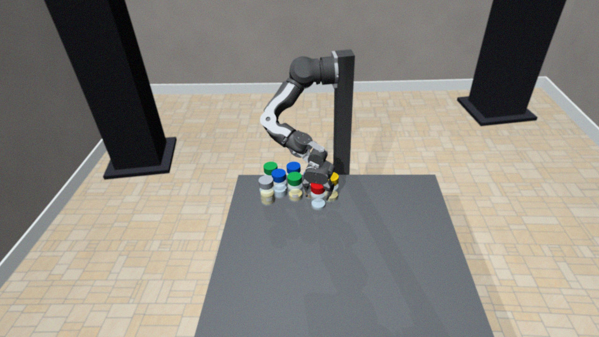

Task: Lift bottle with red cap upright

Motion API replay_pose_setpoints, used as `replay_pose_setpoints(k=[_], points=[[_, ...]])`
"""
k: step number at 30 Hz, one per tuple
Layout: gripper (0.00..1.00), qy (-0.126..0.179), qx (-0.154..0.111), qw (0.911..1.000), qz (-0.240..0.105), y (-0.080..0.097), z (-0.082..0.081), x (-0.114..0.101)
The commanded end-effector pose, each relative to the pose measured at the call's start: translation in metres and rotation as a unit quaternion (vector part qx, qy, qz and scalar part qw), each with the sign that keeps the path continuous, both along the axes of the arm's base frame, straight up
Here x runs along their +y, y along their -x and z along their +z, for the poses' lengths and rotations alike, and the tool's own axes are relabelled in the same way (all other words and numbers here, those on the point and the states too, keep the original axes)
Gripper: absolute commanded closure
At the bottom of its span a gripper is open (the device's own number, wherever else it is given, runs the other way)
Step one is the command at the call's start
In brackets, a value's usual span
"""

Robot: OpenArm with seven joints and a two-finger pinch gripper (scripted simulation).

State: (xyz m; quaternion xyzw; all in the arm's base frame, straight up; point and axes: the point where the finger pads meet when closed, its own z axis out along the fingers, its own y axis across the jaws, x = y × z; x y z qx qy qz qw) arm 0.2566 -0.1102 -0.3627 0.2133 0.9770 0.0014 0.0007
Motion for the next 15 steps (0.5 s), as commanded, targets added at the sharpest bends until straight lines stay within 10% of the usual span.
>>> replay_pose_setpoints(k=[1,15], points=[[0.55,0.005,0.006,1.0,0.001,0.004,-0.002,-0.001],[0.55,0.004,0.005,1.0,0.001,0.004,0.018,-0.001]])
